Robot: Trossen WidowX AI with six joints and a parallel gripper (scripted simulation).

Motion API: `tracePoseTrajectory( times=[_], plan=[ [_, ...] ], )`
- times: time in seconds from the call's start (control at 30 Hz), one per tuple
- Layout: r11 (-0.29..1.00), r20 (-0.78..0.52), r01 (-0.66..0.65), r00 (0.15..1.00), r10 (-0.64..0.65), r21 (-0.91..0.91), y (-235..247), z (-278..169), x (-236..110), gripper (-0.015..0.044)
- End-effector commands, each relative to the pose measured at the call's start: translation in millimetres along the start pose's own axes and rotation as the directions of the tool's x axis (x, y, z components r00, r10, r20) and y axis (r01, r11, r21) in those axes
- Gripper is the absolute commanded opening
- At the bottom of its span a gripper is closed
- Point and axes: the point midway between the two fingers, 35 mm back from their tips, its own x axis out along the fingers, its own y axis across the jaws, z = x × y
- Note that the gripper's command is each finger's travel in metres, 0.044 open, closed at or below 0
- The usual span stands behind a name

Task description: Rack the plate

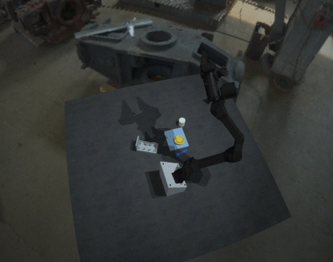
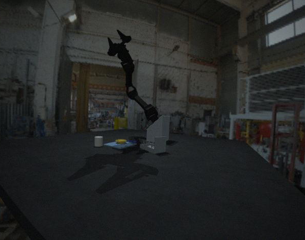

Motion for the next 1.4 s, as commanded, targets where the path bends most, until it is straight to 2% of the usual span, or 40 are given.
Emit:
tracePoseTrajectory(
  times=[0.0, 0.3, 0.63, 0.97, 1.37],
  plan=[
    [0.995, -0.07, 0.078, 0.994, -0.082, -0.069, -26, -27, 5, 0.04],
    [0.954, -0.185, 0.215, 0.949, -0.254, -0.206, -84, -70, 6, 0.04],
    [0.848, -0.327, 0.349, 0.81, -0.487, -0.398, -162, -126, -11, 0.04],
    [0.703, -0.417, 0.41, 0.591, -0.69, -0.581, -239, -170, -50, 0.04],
    [0.519, -0.453, 0.38, 0.256, -0.854, -0.766, -318, -203, -121, 0.04]
  ],
)
